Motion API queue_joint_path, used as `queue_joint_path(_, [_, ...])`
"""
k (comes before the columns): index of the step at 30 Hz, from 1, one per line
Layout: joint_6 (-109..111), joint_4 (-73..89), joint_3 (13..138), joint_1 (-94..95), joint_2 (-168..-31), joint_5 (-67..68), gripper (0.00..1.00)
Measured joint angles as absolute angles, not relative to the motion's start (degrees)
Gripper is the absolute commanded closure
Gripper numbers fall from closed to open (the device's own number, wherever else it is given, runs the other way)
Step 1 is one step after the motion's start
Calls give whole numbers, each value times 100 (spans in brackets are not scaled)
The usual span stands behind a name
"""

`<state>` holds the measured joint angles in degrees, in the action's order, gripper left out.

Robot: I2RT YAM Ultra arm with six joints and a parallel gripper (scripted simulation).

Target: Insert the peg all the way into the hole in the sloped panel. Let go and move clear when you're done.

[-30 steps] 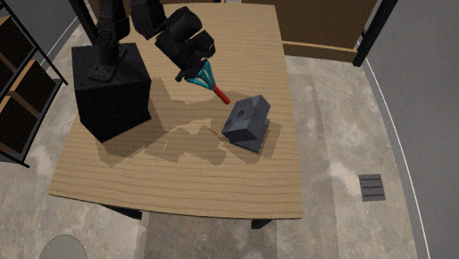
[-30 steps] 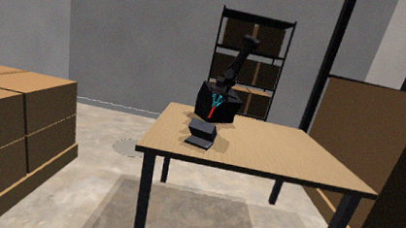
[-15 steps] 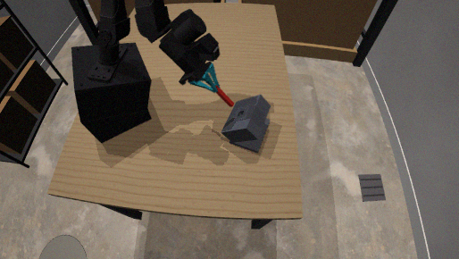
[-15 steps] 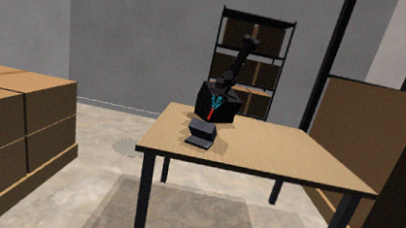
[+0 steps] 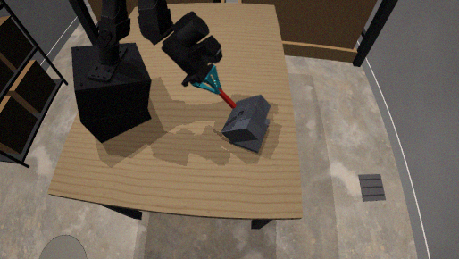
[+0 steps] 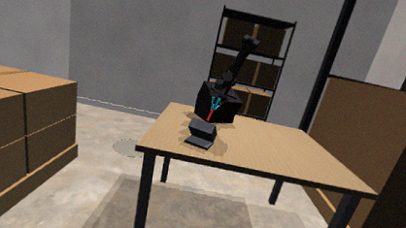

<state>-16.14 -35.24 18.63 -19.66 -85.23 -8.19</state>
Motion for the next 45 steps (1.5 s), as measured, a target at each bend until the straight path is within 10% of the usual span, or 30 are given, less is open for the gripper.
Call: queue_joint_path(45, [-1669,-4268,2491,-1848,-9891,-722,100])
